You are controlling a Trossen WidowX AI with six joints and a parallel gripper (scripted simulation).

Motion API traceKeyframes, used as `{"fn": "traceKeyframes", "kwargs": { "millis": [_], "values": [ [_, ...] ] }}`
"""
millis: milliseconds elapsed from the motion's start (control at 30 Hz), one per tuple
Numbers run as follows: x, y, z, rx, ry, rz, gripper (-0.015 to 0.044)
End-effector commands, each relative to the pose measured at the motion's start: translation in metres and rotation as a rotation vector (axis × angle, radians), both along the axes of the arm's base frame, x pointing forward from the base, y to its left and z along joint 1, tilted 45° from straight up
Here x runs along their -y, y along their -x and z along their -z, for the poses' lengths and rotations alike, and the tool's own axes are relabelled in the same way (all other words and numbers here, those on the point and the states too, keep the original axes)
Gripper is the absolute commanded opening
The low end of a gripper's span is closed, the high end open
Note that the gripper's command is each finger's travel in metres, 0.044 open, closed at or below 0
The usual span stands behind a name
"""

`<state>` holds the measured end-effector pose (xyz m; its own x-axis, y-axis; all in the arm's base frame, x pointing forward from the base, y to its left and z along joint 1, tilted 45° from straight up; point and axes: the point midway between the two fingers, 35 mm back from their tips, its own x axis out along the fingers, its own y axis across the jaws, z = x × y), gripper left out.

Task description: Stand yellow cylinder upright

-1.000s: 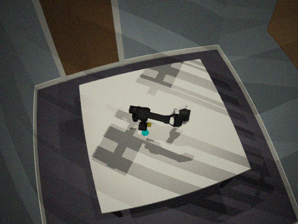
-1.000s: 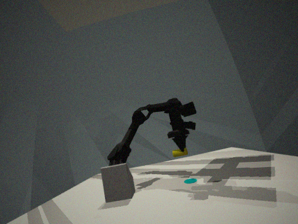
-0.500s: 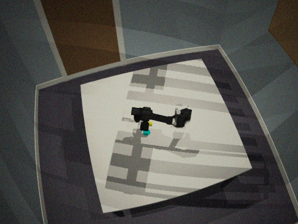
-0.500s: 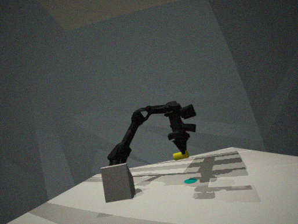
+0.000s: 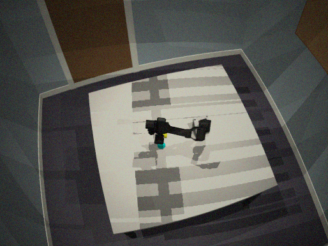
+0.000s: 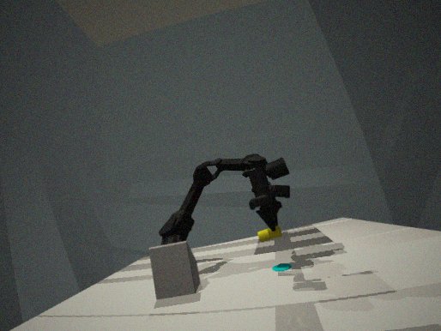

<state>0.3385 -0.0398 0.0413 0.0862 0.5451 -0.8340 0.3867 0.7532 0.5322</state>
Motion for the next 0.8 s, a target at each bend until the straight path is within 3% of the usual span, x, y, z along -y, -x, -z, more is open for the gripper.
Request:
{"fn": "traceKeyframes", "kwargs": {
  "millis": [0,767],
  "values": [
    [0.000,0.001,0.002,0.011,0.031,0.006,0.0105],
    [-0.002,-0.002,0.016,0.073,0.158,0.041,0.0105]
  ]
}}
